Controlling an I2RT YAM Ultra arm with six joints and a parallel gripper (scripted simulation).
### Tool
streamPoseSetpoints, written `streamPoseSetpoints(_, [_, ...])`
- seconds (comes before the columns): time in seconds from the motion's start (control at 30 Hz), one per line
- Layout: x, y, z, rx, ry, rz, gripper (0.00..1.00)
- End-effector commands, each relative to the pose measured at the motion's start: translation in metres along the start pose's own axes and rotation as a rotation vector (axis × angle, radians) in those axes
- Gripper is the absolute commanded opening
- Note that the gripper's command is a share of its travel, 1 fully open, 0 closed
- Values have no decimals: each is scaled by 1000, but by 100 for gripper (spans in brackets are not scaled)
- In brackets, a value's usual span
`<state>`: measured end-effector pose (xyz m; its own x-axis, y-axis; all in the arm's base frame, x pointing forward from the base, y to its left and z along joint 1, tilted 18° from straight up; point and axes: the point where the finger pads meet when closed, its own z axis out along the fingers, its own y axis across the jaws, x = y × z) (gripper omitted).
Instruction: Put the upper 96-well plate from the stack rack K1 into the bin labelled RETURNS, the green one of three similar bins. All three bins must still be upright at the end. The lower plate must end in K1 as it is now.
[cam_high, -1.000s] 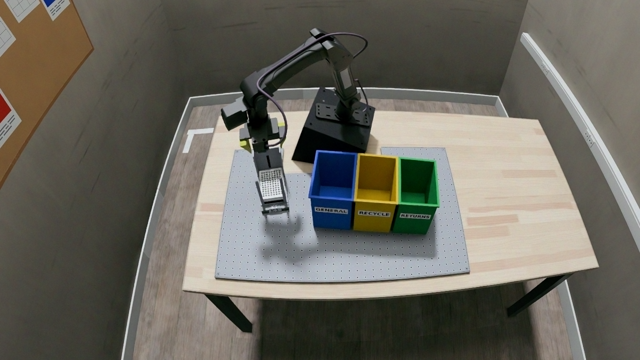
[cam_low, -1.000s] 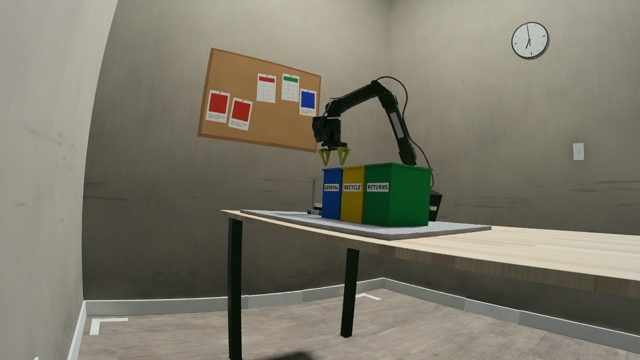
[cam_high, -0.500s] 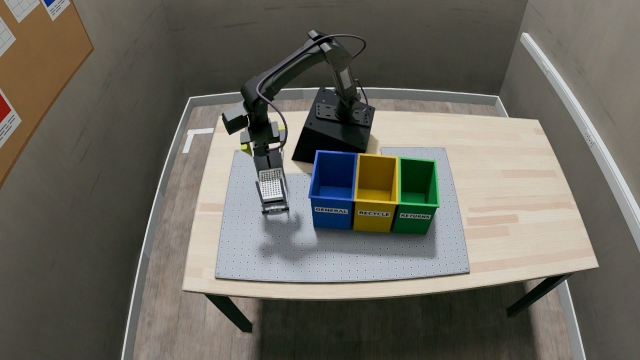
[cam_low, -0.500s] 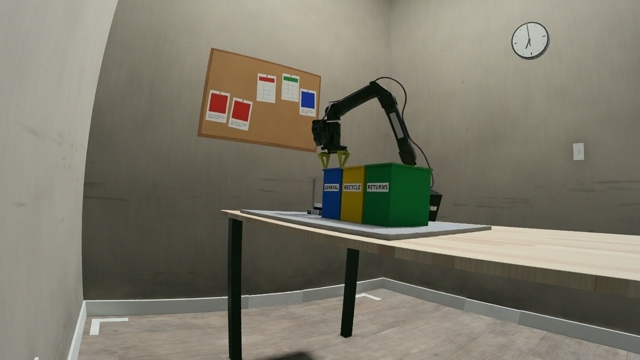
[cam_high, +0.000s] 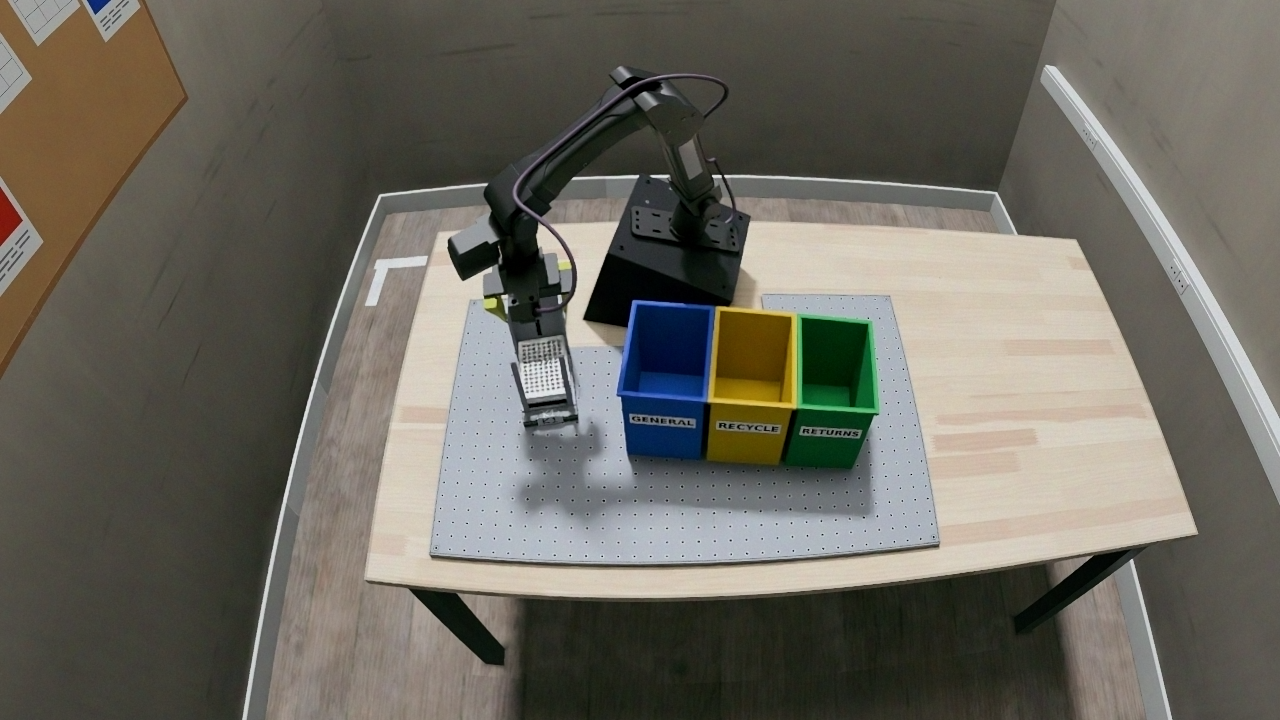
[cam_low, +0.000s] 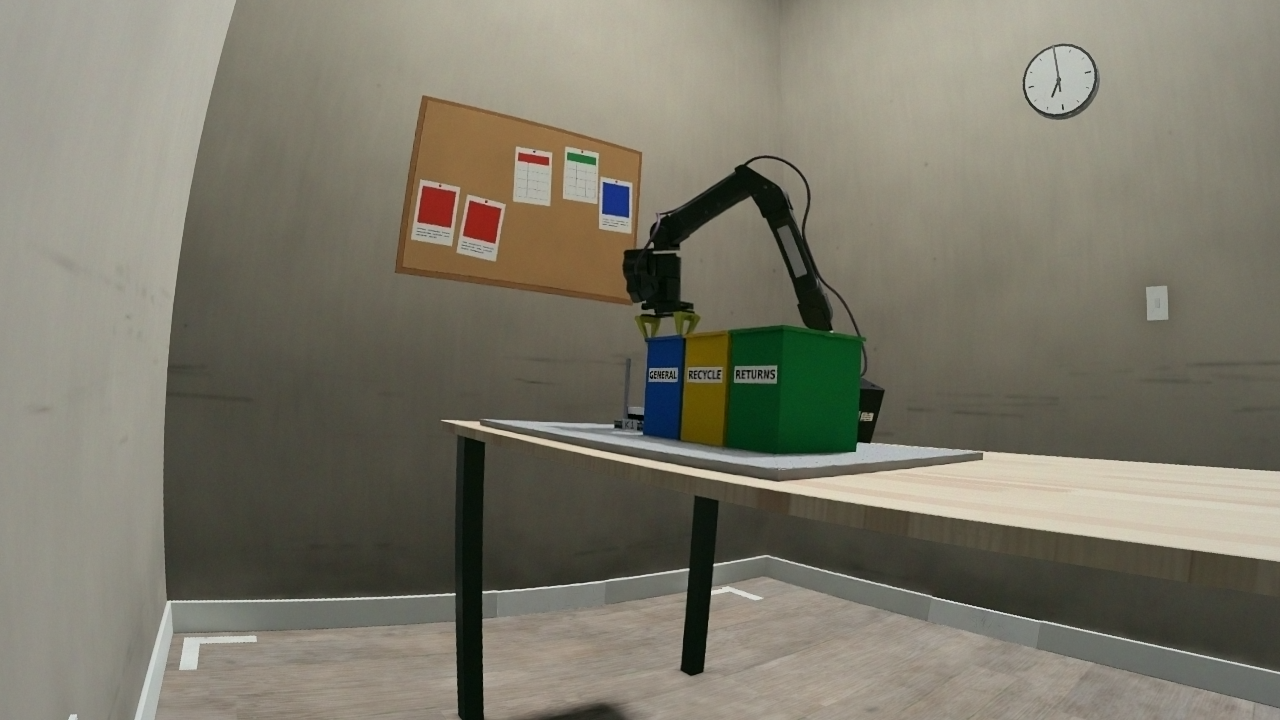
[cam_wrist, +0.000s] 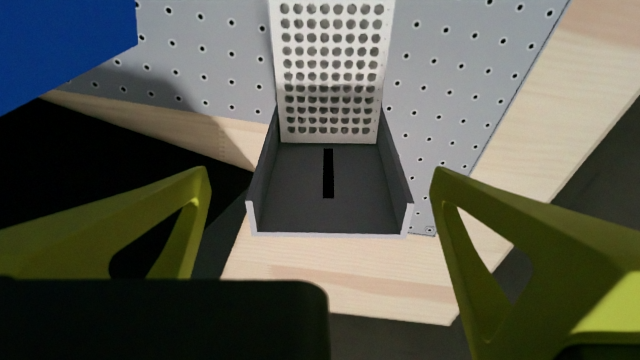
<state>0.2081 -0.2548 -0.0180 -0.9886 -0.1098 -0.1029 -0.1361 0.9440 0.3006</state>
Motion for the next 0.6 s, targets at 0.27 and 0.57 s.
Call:
streamPoseSetpoints(0.27, [-3,-1,21,0,-17,5,100])
streamPoseSetpoints(0.57, [-4,0,33,-1,-17,4,100])
